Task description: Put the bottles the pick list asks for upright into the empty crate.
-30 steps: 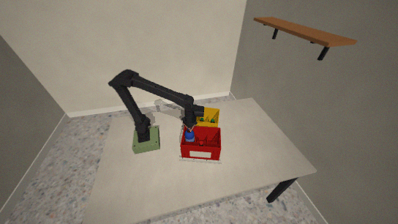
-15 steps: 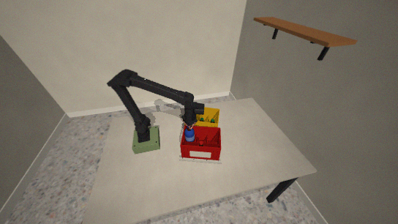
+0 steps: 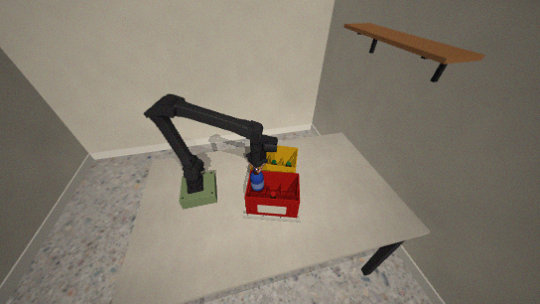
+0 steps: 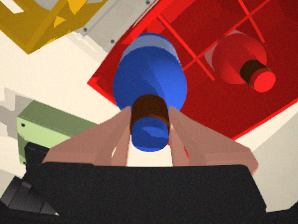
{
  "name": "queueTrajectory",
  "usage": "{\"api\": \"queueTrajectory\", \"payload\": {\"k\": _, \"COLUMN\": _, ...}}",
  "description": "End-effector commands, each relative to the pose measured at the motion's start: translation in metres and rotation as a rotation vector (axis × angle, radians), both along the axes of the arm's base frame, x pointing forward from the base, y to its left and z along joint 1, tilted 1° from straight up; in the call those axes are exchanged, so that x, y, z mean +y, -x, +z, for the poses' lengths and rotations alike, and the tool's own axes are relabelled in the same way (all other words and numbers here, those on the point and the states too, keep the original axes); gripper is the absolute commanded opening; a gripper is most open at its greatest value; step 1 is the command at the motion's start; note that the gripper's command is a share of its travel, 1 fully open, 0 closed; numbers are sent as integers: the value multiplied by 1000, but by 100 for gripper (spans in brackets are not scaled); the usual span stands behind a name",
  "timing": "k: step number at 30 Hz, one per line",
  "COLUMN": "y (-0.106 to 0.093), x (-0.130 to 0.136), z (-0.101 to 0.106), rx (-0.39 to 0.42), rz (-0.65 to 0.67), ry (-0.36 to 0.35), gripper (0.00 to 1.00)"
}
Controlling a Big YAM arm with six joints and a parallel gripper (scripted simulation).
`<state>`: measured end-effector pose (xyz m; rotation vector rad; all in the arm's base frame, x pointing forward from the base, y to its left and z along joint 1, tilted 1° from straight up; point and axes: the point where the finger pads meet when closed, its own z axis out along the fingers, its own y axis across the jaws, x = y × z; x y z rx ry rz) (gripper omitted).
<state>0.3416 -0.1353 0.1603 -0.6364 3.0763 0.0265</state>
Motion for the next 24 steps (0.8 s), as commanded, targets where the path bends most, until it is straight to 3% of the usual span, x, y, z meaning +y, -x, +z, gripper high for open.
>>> {"api": "queueTrajectory", "payload": {"k": 1, "y": -15, "x": -10, "z": 51, "rx": -77, "rz": -2, "ry": 30, "gripper": 0}}
{"api": "queueTrajectory", "payload": {"k": 24, "y": -12, "x": -10, "z": 87, "rx": -78, "rz": 2, "ry": 31, "gripper": 0}}
